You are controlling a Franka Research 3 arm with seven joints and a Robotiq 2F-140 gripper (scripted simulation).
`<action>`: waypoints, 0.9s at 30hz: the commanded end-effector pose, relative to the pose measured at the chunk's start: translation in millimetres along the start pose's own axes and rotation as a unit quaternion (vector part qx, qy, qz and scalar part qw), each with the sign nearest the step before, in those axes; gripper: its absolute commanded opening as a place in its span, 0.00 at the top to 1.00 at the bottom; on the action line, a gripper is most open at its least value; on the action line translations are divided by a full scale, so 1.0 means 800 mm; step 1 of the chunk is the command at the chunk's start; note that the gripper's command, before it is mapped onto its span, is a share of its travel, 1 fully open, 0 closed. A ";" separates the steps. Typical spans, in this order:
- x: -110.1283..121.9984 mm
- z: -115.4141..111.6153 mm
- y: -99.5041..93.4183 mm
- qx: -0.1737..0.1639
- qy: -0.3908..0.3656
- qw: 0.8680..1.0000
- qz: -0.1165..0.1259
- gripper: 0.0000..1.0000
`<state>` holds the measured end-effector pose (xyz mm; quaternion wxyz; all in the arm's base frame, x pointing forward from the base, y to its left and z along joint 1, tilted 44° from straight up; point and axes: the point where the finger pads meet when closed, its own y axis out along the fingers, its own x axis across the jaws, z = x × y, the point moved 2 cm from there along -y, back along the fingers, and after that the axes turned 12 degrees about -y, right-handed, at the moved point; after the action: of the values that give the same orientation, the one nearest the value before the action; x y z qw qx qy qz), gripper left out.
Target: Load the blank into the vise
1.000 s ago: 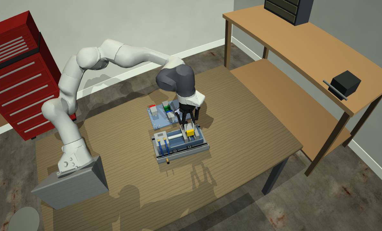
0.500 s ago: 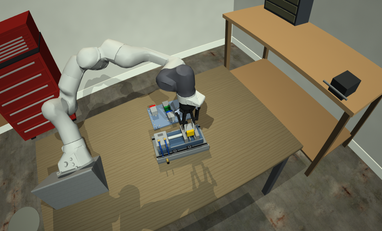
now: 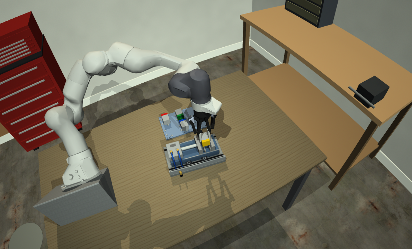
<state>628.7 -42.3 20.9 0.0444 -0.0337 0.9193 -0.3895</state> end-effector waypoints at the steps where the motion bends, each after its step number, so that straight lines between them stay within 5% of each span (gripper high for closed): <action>1: -0.001 0.002 -0.005 0.002 -0.001 1.000 0.002 1.00; 27: 0.000 0.003 -0.011 0.002 -0.001 1.000 0.002 1.00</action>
<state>627.9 -44.1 22.3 0.0437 -0.0340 0.9199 -0.3883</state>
